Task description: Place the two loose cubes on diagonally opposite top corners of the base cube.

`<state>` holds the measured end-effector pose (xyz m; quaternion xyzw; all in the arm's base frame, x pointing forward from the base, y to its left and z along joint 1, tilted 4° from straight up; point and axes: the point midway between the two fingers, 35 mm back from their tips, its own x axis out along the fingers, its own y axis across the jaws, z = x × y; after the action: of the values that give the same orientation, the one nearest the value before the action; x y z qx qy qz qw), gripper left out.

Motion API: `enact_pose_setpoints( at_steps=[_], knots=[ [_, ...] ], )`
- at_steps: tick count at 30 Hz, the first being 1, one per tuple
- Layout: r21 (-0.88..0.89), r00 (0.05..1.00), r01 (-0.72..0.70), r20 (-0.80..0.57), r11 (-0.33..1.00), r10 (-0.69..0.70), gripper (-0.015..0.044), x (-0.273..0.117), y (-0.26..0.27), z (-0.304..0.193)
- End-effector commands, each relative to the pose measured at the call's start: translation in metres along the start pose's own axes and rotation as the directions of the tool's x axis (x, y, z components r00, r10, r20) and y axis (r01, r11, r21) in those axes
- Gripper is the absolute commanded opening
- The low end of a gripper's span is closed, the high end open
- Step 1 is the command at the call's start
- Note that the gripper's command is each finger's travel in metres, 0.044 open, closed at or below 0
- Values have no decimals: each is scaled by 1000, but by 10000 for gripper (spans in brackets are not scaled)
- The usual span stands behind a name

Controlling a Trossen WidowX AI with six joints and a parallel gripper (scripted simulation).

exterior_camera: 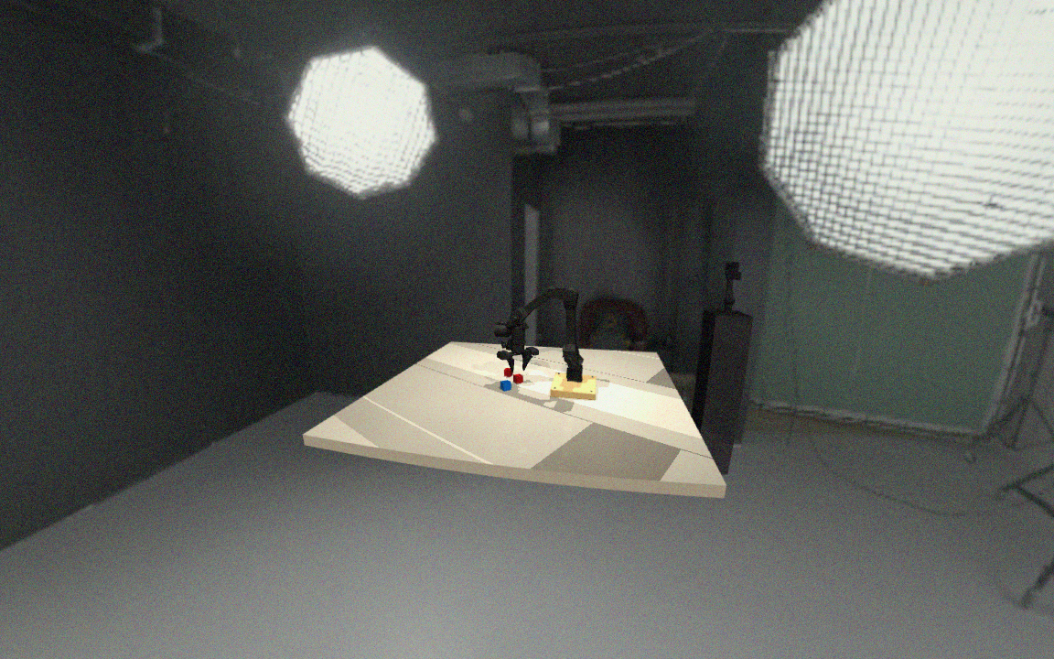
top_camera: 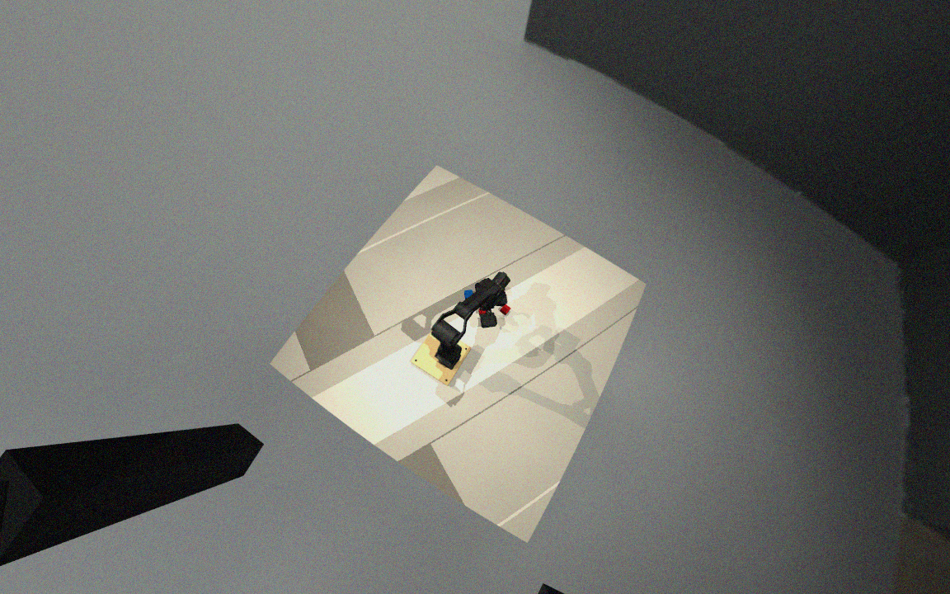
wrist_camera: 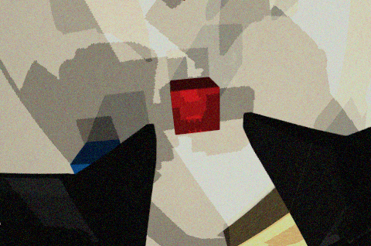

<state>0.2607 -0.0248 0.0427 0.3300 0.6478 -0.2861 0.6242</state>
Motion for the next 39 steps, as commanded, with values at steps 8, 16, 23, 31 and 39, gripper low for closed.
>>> enact_pose_setpoints(
  at_steps=[8, 16, 23, 31, 39],
  knots=[
    [6, 1000, 7, 0, 1000, -7, 265, 18, 0, 1],
    [6, 1000, 7, -1, 1000, -7, 265, 31, -1, 1],
    [6, 1000, 7, -1, 1000, -7, 212, 36, -1, 0],
    [6, 1000, 7, -1, 1000, -7, 105, 36, -1, 0],
    [6, 1000, 7, 0, 1000, -7, 105, 14, 2, 3]
  ],
)
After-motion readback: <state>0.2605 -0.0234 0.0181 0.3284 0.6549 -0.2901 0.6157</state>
